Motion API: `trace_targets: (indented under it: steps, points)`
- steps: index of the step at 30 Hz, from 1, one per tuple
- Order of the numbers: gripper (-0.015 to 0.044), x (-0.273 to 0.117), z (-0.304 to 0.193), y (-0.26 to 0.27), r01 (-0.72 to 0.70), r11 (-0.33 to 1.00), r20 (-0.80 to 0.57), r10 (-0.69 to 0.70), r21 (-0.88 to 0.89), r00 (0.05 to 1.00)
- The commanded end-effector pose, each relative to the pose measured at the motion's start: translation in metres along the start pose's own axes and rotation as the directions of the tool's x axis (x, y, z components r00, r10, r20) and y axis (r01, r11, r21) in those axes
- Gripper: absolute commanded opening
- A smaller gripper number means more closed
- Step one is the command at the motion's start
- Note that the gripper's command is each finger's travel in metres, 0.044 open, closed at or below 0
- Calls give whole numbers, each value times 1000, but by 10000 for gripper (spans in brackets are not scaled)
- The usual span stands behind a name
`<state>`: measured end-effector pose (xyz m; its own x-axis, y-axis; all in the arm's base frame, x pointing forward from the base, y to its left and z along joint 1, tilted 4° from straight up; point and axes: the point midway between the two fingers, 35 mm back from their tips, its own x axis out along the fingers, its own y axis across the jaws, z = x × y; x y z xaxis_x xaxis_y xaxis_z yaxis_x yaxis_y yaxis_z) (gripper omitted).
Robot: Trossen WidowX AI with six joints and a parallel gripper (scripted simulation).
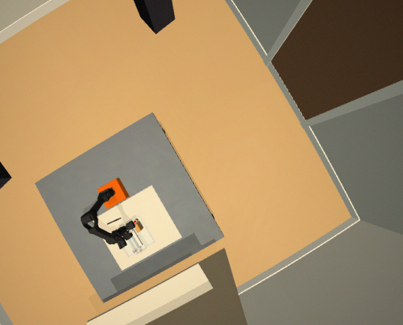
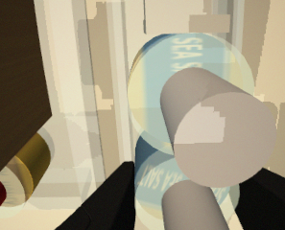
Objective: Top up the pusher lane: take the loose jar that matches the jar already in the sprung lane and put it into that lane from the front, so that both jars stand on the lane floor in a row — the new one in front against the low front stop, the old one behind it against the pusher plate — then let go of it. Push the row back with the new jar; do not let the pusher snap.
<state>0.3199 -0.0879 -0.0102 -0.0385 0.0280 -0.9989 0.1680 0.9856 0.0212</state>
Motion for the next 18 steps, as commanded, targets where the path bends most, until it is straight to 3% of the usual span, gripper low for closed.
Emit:
trace_targets:
  steps: [1, 18]
  points:
    - [0, 0, 1, 0, 0, 1000, 11, 0, 4, 1000]
    - [0, 0, -2, 0, 0, 1000, 10, 0, 4, 1000]
